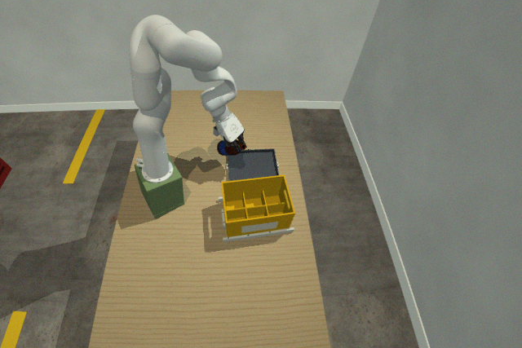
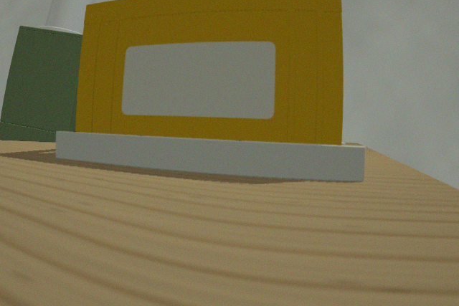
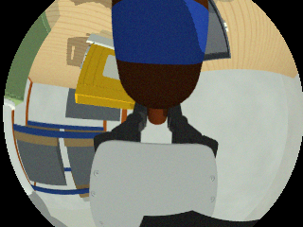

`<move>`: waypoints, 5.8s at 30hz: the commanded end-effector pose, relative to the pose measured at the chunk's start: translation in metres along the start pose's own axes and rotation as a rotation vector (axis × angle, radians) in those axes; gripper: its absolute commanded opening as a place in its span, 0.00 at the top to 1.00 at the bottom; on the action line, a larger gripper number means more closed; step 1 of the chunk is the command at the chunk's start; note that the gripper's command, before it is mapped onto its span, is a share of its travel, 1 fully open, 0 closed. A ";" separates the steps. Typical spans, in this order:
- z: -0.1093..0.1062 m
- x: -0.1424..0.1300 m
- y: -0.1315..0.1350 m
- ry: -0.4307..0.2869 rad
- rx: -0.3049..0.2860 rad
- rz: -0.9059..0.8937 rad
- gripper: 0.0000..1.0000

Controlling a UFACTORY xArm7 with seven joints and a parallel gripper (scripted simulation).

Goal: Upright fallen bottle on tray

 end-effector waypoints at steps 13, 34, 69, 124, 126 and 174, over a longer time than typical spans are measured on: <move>-0.001 0.002 0.002 -0.049 0.000 0.004 1.00; -0.001 0.002 0.002 -0.056 0.002 0.004 1.00; -0.001 0.014 0.004 -0.217 0.030 0.005 1.00; 0.002 0.025 0.006 -0.366 0.059 0.006 1.00; 0.002 0.026 0.006 -0.375 0.060 0.006 1.00; 0.005 0.032 0.008 -0.472 0.080 0.008 1.00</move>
Point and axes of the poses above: the point where the finger pads meet when closed, its own z axis out along the fingers, its own y axis across the jaws, x = y × z, the point moved 7 cm from there along -z, back along the fingers, and after that the axes turned 10 degrees about -z, right-handed, at the moved point
